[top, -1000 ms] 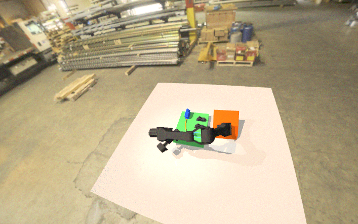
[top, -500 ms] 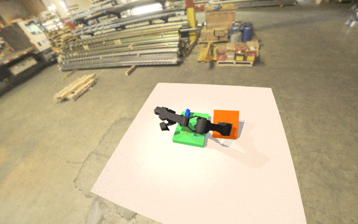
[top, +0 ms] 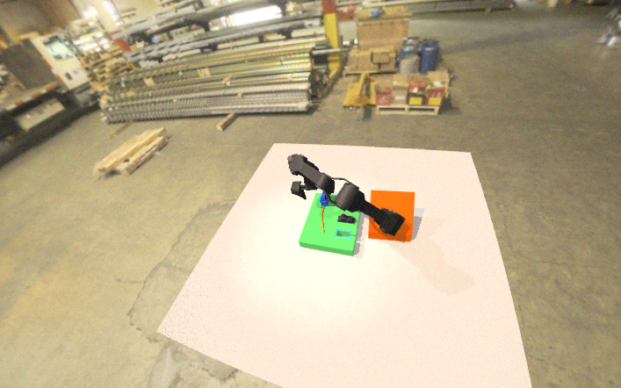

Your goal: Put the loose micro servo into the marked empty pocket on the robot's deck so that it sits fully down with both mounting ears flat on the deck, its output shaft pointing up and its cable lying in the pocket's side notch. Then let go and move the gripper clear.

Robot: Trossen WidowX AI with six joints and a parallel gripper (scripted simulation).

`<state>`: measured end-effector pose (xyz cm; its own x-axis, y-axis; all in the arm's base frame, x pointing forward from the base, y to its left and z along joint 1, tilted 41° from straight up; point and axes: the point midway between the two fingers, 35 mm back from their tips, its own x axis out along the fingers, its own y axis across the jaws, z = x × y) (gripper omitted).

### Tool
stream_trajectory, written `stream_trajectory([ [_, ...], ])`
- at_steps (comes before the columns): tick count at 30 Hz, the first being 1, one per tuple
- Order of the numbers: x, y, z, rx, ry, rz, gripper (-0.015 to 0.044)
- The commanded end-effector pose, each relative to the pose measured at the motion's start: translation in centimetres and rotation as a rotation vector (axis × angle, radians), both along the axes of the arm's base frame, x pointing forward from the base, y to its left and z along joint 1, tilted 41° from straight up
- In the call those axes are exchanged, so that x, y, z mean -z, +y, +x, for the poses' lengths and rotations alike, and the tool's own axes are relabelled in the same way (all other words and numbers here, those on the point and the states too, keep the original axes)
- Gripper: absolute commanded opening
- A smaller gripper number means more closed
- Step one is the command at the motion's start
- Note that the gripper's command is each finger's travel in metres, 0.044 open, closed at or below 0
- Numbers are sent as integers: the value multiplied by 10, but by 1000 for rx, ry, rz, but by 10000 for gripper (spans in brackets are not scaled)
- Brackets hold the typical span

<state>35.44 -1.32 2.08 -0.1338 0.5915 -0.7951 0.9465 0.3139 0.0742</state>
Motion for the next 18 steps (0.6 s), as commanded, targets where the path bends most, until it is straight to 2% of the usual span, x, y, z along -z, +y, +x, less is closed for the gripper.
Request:
stream_trajectory([
  [1,14,-31,-11,114,100,12,440],
  [9,21,-46,-17,173,147,22,440],
  [18,40,-30,-21,173,147,23,440],
])
